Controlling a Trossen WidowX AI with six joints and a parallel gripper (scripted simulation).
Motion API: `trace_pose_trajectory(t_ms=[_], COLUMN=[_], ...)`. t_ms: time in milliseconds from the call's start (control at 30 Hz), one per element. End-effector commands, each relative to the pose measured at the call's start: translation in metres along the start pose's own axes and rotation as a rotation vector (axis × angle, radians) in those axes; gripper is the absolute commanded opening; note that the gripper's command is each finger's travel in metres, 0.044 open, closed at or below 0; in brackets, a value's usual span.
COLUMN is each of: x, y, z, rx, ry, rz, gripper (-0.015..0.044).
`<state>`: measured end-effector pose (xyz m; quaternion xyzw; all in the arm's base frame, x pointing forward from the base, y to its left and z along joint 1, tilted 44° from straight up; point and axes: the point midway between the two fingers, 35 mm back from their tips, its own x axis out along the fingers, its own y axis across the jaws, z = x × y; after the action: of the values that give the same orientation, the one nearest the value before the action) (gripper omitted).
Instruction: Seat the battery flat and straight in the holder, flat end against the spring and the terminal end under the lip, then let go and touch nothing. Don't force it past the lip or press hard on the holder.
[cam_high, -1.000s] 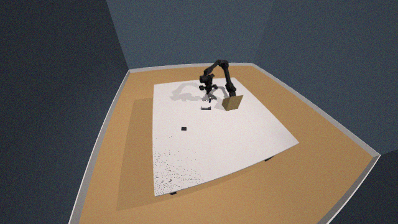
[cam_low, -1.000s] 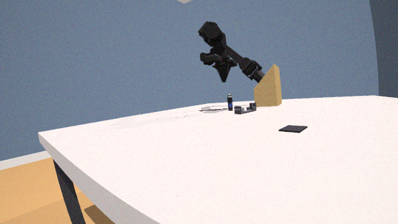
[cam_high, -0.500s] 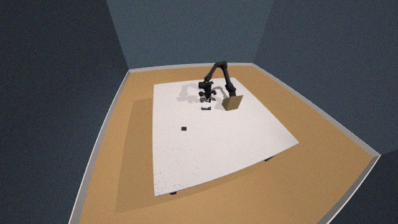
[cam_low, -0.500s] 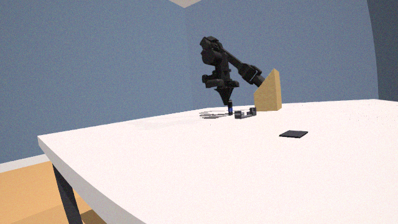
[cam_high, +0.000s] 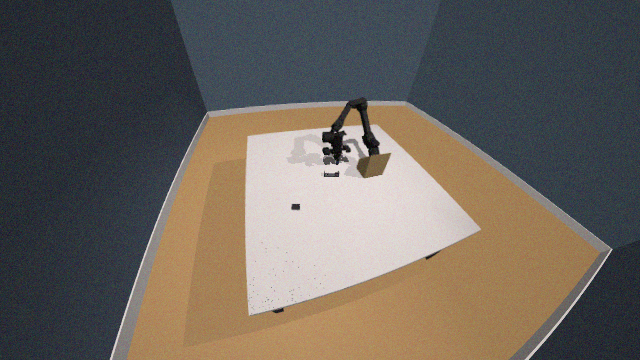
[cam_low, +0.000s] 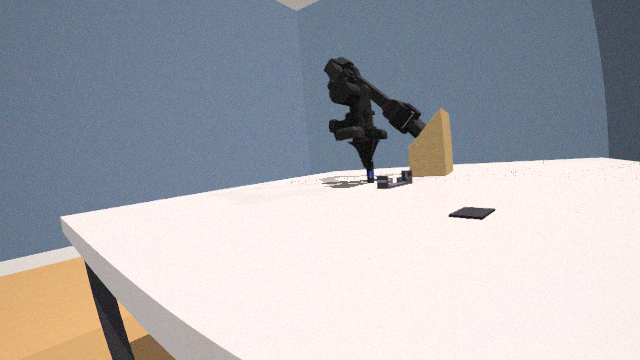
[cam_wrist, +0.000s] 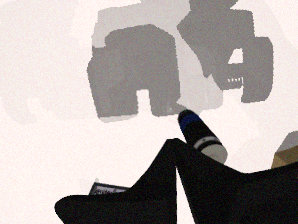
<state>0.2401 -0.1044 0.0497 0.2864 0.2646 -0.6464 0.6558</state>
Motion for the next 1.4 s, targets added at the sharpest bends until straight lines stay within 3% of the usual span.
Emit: trace_pose_trajectory(t_ms=[0, 833, 1233, 1367], x=[-0.001, 0.000, -0.075, -0.079], y=[-0.007, -0.041, -0.045, -0.046], z=[0.002, -0.001, -0.001, -0.001], rx=[-0.003, -0.001, -0.005, -0.005], ry=[-0.006, 0.000, 0.000, -0.003], rz=[0.004, -0.001, 0.001, 0.002], gripper=[0.0000, 0.0000, 0.0000, 0.0000])
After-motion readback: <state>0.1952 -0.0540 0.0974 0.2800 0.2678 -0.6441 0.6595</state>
